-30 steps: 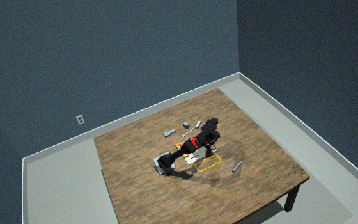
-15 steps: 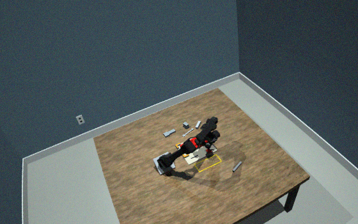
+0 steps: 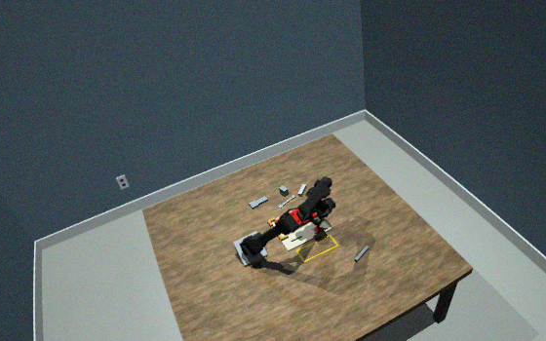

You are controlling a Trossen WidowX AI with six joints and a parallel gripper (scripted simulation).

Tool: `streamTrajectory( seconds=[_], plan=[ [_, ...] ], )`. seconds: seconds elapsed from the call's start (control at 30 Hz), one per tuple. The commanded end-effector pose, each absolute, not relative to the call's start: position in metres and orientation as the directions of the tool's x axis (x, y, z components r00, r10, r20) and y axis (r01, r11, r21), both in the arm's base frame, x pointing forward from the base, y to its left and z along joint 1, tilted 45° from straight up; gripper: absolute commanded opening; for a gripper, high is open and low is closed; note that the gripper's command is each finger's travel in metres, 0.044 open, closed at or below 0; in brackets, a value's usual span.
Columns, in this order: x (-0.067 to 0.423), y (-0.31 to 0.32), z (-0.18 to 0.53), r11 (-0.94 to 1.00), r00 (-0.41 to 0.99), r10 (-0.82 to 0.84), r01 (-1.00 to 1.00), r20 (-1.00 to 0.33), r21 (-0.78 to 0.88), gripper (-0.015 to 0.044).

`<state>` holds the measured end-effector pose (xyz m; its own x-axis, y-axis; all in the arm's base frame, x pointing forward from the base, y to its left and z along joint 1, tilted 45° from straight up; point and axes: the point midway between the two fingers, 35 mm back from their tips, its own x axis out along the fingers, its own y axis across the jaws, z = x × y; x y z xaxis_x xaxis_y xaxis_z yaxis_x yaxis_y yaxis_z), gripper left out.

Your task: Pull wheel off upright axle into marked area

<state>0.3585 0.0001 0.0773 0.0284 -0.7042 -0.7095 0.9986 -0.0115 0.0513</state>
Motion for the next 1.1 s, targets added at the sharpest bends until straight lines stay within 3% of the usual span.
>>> streamTrajectory(
  seconds=[0.0, 0.3, 1.07],
  plan=[
    [0.36, 0.005, 0.082, -0.01, 0.036, -0.7, 0.998, -0.713, 0.06, 0.0],
    [0.355, 0.026, 0.105, -0.01, 0.035, -0.699, 0.998, -0.714, 0.059, 0.0],
    [0.307, -0.03, 0.156, -0.007, 0.033, -0.701, 0.999, -0.713, 0.053, 0.0]
  ],
)
